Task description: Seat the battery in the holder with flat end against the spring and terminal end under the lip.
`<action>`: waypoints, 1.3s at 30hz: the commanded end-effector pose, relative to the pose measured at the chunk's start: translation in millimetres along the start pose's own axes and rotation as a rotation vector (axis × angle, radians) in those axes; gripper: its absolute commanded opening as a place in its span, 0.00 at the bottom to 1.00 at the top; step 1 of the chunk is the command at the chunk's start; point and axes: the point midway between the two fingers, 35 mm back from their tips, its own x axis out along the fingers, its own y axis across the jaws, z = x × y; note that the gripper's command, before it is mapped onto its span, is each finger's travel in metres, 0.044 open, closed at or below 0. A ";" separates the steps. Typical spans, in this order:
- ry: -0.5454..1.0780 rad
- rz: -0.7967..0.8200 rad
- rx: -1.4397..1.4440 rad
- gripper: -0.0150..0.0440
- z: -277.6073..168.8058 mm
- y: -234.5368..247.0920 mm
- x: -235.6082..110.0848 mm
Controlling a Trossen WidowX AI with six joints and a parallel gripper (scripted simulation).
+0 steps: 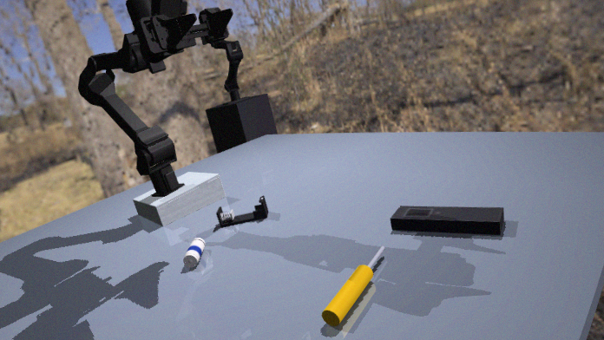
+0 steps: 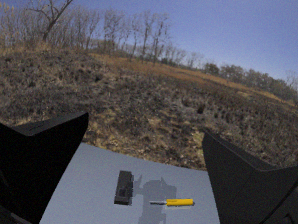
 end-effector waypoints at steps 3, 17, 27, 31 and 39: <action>0.114 -0.039 0.035 0.80 -21.9 -11.8 13.5; 1.114 -0.546 0.475 0.67 -229.8 -128.1 10.2; 1.482 -0.785 0.661 0.67 -284.8 -153.6 -39.0; 1.482 -0.785 0.661 0.67 -284.8 -153.6 -39.0; 1.482 -0.785 0.661 0.67 -292.1 -154.3 -39.0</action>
